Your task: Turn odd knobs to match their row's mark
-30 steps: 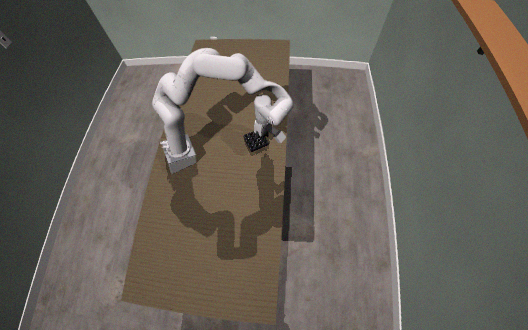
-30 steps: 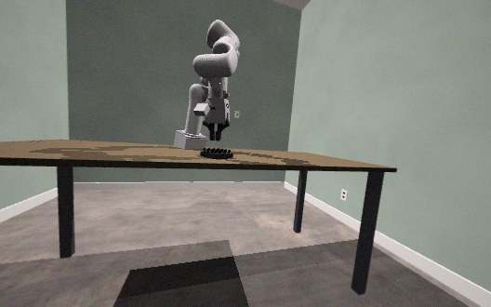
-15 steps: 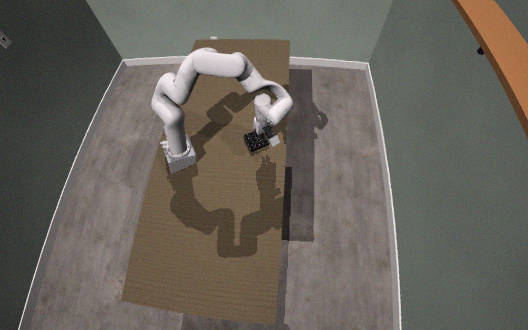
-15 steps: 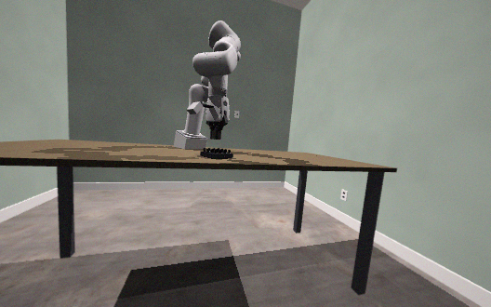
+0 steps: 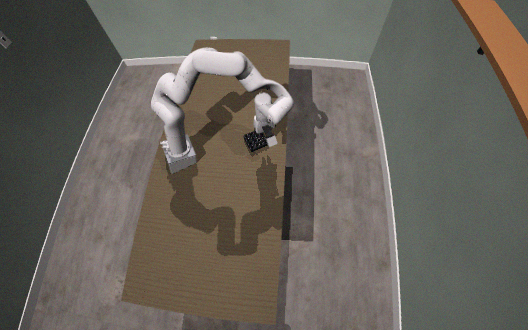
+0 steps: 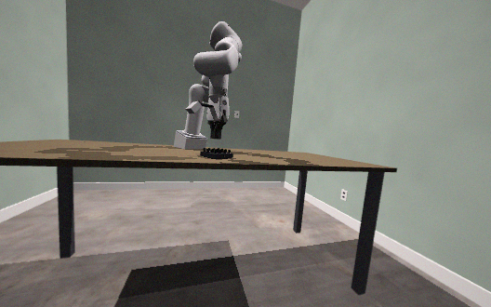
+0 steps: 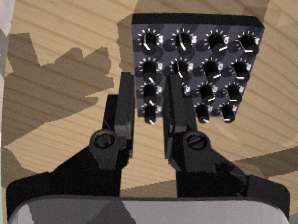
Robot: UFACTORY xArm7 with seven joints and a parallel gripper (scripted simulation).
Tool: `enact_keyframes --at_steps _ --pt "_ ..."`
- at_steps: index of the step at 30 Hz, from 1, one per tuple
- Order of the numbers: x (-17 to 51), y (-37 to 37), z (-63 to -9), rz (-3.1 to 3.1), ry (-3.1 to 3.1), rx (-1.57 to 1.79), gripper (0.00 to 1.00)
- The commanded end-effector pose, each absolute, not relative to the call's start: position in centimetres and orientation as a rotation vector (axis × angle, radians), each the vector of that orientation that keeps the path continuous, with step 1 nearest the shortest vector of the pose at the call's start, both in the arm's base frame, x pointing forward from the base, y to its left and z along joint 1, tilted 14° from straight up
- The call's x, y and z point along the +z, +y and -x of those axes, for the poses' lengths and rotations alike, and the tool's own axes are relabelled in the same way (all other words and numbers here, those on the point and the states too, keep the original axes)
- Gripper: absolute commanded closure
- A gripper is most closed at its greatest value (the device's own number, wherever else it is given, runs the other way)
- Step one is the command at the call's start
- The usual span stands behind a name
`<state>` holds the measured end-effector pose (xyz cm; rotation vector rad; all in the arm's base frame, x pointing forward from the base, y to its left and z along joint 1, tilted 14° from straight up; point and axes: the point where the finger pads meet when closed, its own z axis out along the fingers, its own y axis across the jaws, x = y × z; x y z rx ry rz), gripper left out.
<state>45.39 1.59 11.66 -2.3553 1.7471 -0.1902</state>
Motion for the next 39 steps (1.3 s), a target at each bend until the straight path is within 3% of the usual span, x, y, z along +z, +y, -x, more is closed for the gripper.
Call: enact_keyframes --at_steps 1,39 --pt "11.80 1.54 -45.47 2.352 1.749 -0.193 0.81" --pt "11.45 1.58 -45.55 2.352 1.749 -0.193 0.81"
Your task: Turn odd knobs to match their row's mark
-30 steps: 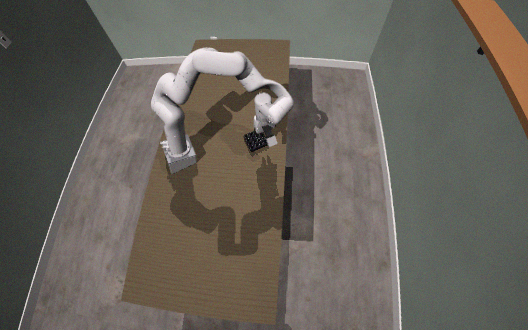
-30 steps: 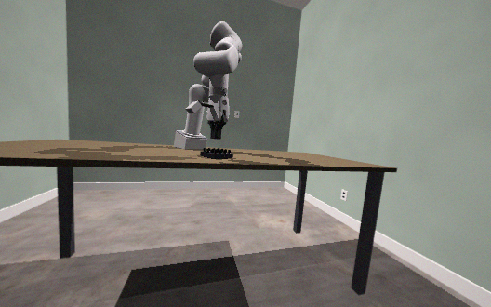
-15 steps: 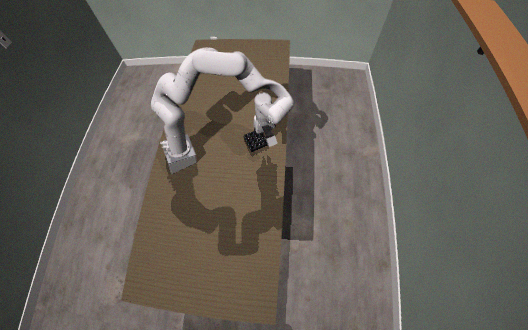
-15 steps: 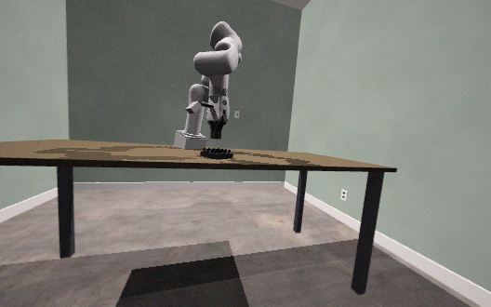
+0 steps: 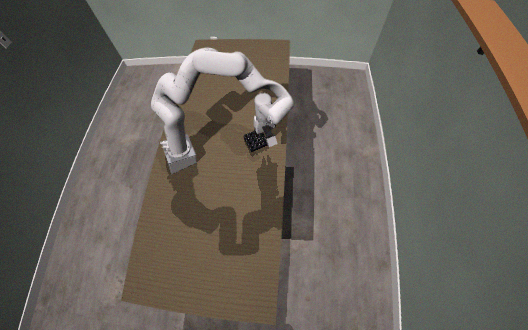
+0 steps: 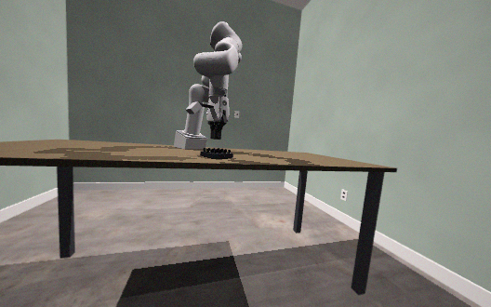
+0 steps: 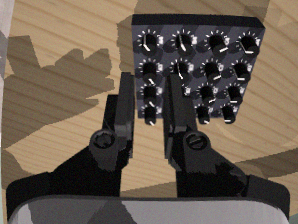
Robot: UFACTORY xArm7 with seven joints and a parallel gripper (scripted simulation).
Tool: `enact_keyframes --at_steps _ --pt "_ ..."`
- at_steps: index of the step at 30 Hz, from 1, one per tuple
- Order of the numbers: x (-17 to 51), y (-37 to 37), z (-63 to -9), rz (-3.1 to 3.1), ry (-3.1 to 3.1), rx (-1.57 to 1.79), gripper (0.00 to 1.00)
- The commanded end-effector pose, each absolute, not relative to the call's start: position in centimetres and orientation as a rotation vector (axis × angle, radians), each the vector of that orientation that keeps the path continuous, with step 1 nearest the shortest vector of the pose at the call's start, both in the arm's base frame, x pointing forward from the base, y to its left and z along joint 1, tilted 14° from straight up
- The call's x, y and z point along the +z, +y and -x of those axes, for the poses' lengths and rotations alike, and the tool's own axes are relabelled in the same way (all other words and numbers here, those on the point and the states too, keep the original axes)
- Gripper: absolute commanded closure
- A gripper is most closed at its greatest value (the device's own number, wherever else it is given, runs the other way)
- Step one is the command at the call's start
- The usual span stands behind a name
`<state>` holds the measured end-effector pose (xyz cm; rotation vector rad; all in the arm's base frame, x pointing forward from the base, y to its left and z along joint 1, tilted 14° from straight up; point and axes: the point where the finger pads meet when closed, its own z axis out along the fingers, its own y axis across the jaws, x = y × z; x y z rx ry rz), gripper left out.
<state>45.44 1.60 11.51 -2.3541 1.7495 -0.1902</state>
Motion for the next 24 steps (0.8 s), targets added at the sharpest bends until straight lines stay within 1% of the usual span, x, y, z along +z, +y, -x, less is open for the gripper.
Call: enact_keyframes --at_steps 1,24 --pt "11.4 1.6 -45.6 2.352 1.749 -0.193 0.81" --pt "9.0 1.8 -46.1 2.352 1.749 -0.193 0.81"
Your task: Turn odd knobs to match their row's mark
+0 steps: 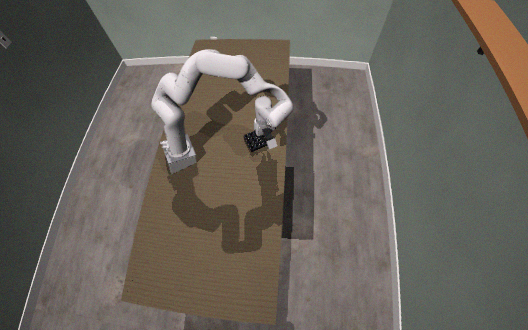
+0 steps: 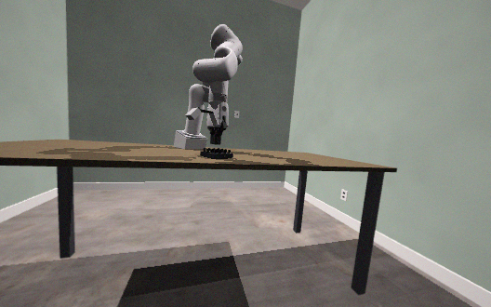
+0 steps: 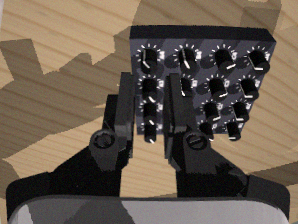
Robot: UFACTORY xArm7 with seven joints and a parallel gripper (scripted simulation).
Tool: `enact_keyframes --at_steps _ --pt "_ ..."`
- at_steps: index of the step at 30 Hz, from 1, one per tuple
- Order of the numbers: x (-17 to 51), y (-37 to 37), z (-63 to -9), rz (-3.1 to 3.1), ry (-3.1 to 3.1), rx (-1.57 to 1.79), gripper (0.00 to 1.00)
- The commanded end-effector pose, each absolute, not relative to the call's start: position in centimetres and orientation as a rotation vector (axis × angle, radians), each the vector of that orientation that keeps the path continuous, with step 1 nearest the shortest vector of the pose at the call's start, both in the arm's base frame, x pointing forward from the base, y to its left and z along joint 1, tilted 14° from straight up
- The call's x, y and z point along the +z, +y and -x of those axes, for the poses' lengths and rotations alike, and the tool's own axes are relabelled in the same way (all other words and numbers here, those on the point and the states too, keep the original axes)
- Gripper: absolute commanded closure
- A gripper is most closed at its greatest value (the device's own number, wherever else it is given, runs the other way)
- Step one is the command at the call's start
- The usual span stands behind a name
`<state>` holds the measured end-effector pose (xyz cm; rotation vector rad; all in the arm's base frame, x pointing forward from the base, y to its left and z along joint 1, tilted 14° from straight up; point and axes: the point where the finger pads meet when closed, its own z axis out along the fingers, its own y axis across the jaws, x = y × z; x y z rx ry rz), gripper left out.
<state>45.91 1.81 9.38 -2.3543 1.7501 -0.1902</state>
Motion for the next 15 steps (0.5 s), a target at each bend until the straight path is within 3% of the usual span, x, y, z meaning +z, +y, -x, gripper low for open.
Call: enact_keyframes --at_steps 1,15 --pt "8.8 1.8 -46.2 2.352 1.749 -0.193 0.81" --pt "7.8 1.9 -46.4 2.352 1.749 -0.193 0.81"
